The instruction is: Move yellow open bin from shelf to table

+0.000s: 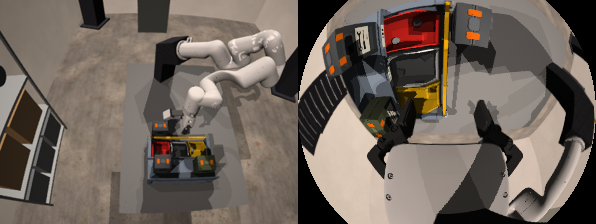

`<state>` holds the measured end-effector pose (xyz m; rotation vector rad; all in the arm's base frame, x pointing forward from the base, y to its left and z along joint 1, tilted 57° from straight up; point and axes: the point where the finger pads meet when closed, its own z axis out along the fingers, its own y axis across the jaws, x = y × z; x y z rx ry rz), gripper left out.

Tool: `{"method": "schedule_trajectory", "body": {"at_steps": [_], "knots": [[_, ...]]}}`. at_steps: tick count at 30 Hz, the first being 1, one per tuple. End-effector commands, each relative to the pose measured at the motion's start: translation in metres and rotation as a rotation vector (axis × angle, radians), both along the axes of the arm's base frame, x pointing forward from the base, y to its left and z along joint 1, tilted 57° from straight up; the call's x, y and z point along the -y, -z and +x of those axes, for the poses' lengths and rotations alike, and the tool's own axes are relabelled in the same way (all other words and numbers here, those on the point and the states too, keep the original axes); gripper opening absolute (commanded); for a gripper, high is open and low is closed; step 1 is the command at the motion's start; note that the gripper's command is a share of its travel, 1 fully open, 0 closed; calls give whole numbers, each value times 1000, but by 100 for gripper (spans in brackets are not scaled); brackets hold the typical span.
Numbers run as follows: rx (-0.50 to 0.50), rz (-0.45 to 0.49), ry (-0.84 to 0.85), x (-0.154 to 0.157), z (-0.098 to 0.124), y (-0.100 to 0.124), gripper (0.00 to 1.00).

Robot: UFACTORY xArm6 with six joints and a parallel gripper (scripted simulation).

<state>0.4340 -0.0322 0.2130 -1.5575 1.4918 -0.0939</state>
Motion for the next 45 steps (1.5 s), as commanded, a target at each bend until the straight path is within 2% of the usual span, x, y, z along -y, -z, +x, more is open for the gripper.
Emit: {"method": "schedule_trajectory", "body": {"at_steps": [1,45], "knots": [[1,0,1,1,0,-1,100],[1,-1,1,6,-6,-6,100]]}}
